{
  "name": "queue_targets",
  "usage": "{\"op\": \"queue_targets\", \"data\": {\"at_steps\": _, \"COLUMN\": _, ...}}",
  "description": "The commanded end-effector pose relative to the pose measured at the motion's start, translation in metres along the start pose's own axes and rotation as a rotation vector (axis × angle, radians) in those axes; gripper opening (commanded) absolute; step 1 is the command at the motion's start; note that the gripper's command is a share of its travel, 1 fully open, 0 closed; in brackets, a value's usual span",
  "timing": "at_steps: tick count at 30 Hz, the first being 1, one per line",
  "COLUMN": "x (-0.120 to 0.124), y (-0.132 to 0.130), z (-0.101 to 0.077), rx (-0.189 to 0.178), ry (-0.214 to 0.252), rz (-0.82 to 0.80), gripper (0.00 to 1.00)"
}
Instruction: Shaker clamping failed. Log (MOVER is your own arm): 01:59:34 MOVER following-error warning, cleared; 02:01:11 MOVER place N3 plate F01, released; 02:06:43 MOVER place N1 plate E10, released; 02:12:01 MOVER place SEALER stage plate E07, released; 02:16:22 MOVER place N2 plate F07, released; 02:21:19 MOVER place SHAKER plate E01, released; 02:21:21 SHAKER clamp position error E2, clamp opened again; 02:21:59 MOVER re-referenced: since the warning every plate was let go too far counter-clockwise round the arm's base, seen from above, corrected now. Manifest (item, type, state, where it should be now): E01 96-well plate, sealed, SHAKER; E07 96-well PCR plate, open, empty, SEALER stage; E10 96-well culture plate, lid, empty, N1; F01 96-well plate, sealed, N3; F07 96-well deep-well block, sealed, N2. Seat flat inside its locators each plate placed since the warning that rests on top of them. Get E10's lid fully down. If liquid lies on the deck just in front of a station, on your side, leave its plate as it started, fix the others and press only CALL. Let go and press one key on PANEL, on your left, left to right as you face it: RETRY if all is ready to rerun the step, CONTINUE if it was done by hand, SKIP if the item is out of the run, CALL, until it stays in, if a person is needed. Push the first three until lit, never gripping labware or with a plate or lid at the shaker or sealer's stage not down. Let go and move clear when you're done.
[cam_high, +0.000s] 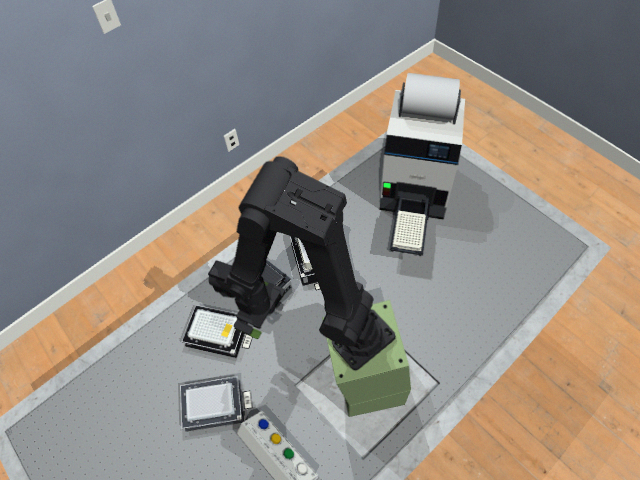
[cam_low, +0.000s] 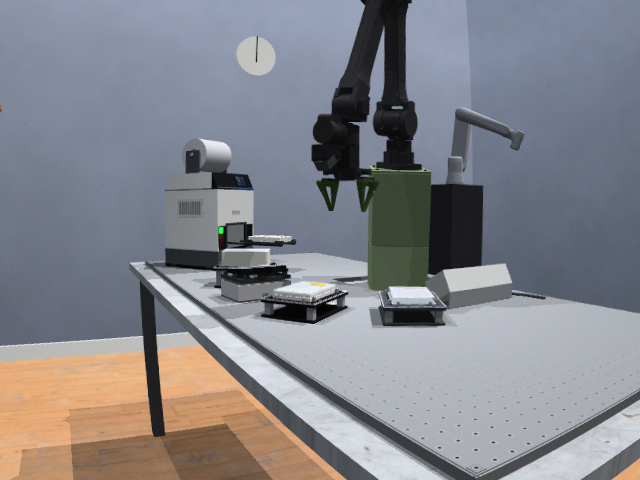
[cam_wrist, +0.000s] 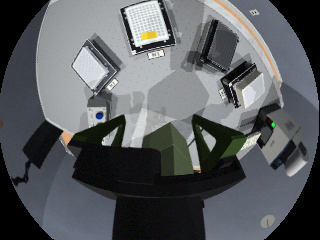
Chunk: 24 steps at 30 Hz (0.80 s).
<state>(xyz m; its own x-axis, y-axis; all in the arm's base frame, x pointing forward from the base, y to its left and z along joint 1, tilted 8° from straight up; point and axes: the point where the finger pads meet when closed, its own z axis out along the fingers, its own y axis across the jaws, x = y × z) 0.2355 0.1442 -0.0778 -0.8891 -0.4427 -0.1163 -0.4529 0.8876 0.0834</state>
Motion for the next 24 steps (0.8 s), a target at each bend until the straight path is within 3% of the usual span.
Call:
{"op": "queue_targets", "data": {"at_steps": 1, "x": -0.014, "y": -0.005, "z": 0.001, "rx": -0.004, "ry": -0.008, "rz": -0.030, "gripper": 1.00}}
{"op": "queue_targets", "data": {"at_steps": 5, "x": -0.015, "y": -0.026, "z": 0.001, "rx": -0.004, "ry": -0.003, "rz": -0.030, "gripper": 1.00}}
{"op": "queue_targets", "data": {"at_steps": 14, "x": 0.000, "y": -0.071, "z": 0.003, "rx": -0.003, "ry": -0.002, "rz": 0.291, "gripper": 1.00}}
{"op": "queue_targets", "data": {"at_steps": 24, "x": 0.003, "y": -0.112, "z": 0.001, "rx": -0.002, "ry": -0.003, "rz": 0.269, "gripper": 1.00}}
